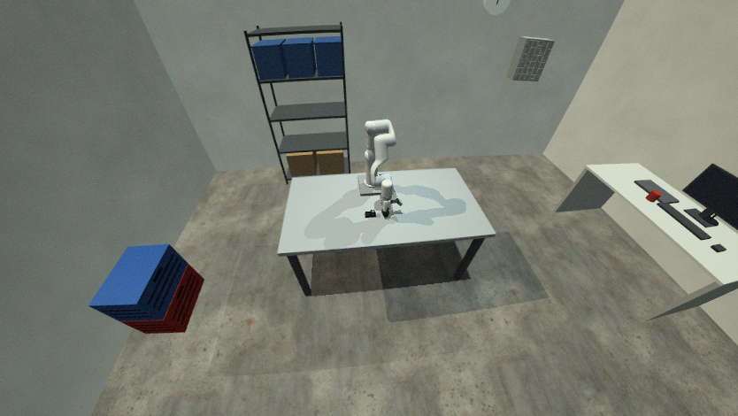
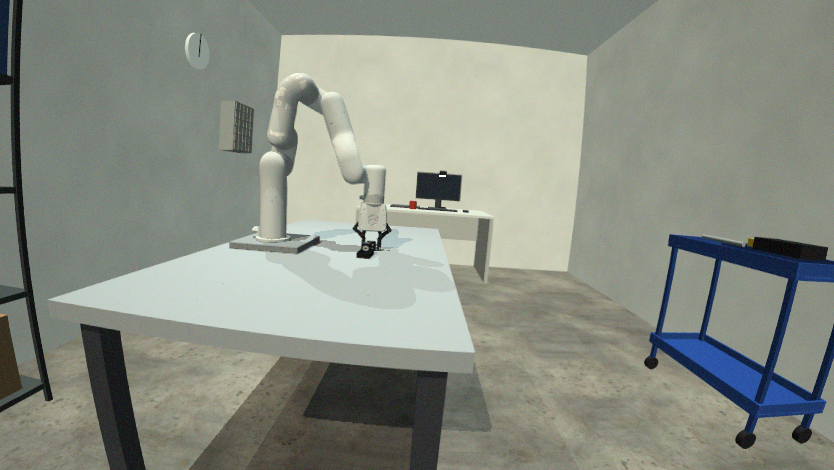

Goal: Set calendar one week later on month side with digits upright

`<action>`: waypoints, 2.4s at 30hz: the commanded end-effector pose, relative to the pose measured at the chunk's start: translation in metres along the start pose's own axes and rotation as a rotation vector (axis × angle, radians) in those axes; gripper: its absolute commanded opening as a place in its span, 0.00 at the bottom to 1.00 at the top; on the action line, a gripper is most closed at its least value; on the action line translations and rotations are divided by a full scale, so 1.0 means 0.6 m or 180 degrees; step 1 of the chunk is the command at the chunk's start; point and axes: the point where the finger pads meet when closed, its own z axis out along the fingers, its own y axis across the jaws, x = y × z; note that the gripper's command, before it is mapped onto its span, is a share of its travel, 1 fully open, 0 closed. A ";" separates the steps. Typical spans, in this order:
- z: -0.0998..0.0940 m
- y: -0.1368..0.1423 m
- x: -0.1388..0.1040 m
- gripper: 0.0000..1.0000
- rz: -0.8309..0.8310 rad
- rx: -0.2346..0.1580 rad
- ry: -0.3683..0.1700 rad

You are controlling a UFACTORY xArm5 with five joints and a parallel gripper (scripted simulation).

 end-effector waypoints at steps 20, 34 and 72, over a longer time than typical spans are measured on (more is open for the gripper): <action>-0.057 0.002 0.000 0.49 0.0000 -0.0010 0.0000; -0.145 0.002 0.001 0.49 0.0000 -0.0010 0.0000; -0.150 0.001 0.001 1.00 0.0853 -0.0010 0.0001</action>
